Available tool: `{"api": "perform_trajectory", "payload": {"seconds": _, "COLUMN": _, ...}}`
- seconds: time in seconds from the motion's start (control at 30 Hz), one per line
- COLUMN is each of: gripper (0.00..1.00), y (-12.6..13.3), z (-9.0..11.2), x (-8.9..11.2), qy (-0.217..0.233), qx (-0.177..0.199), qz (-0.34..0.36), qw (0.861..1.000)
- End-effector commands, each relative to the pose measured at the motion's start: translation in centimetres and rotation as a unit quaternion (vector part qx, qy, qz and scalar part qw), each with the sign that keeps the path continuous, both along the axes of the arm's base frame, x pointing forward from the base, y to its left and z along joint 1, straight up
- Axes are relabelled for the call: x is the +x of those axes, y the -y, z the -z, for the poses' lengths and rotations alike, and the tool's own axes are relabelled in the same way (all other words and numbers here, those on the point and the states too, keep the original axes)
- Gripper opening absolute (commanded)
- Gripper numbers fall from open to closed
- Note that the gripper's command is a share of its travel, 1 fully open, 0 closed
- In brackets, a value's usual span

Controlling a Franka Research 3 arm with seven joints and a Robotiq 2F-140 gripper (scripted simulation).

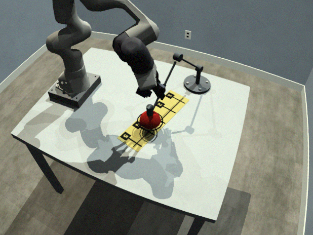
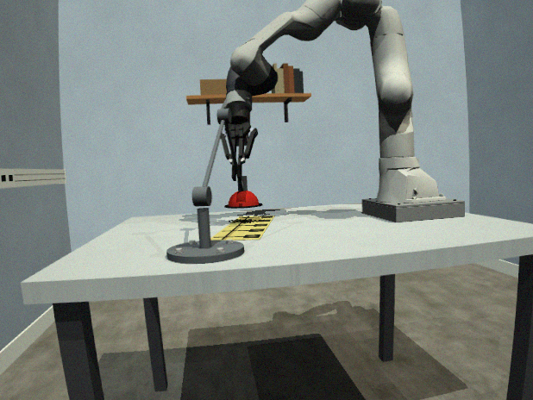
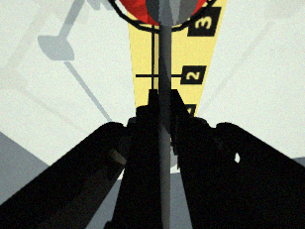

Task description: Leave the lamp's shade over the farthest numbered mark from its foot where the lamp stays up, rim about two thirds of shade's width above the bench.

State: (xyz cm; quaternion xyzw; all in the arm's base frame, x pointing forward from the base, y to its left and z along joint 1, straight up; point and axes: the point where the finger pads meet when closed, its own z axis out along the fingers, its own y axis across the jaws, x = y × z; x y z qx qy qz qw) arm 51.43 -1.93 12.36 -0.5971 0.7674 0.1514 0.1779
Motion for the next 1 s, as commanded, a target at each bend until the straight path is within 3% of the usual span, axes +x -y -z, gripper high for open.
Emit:
{"api": "perform_trajectory", "payload": {"seconds": 0.0, "gripper": 0.10, "y": 1.39, "z": -0.25, "x": 0.31, "qy": 0.008, "qx": -0.006, "qz": 0.002, "qw": 1.000}}
{"api": "perform_trajectory", "payload": {"seconds": 0.97, "gripper": 0.10, "y": 2.17, "z": -0.38, "x": 0.49, "qy": 0.008, "qx": -0.006, "qz": 0.002, "qw": 1.000}}
